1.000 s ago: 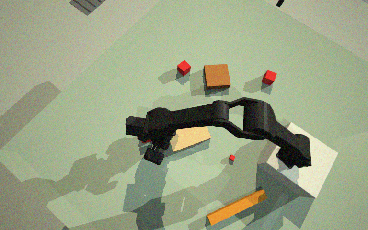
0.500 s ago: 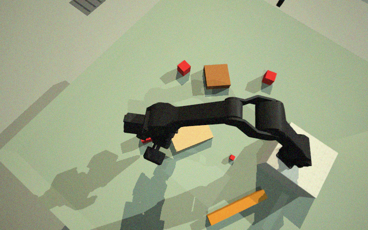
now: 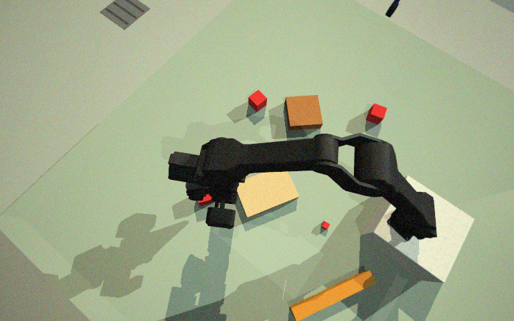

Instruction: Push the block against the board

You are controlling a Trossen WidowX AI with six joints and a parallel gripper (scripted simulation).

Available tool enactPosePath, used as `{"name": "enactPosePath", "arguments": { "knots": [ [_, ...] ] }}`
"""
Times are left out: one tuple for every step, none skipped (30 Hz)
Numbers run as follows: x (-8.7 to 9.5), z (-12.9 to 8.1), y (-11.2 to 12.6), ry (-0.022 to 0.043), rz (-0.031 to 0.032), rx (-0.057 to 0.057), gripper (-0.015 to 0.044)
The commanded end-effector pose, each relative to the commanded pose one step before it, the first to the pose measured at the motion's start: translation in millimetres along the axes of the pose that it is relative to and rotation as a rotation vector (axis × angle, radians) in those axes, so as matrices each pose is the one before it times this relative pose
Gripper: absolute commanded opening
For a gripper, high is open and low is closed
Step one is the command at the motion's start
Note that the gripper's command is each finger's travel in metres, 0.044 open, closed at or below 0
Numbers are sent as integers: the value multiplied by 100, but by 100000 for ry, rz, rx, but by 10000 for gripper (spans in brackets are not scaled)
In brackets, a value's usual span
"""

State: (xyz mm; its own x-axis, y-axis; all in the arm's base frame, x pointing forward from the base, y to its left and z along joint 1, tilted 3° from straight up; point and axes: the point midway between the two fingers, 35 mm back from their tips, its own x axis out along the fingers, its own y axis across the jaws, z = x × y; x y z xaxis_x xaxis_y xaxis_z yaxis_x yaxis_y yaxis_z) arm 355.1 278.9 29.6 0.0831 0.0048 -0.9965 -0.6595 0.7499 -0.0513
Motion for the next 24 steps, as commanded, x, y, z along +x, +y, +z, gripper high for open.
{"name": "enactPosePath", "arguments": {
  "knots": [
    [389, 244, -552, 1311, 24, -12238, 0],
    [-4, 73, -161, 64, -15, -3384, 0],
    [-3, 66, -164, 65, -12, -3384, 0],
    [-3, 59, -166, 66, -10, -3384, 0],
    [-3, 52, -168, 66, -7, -3380, 0],
    [-2, 37, -138, 53, -4, -2735, 0],
    [-1, 19, -83, 32, -1, -1641, 0],
    [0, 0, 0, 0, 0, 0, 0],
    [0, 0, 0, 0, 0, 0, 0],
    [0, 0, 0, 0, 0, 0, 0],
    [0, 0, 0, 0, 0, 0, 0],
    [150, 10, -4, 9, -4, -524, 0],
    [449, 27, -11, 29, -11, -1572, 0],
    [748, 34, -15, 49, -18, -2620, 0],
    [941, 24, -12, 64, -19, -3299, 0],
    [943, 4, -3, 67, -16, -3313, 0],
    [937, -16, 8, 69, -13, -3299, 0],
    [742, -26, 15, 56, -8, -2620, 0],
    [444, -21, 13, 34, -4, -1572, 0],
    [148, -8, 5, 12, -1, -524, 0],
    [0, 0, 0, 0, 0, 0, 0],
    [0, 0, 0, 0, 0, 0, 0],
    [0, 0, 0, 0, 0, 0, 0],
    [0, -12, -2, 1, 0, 0, 0]
  ]
}}
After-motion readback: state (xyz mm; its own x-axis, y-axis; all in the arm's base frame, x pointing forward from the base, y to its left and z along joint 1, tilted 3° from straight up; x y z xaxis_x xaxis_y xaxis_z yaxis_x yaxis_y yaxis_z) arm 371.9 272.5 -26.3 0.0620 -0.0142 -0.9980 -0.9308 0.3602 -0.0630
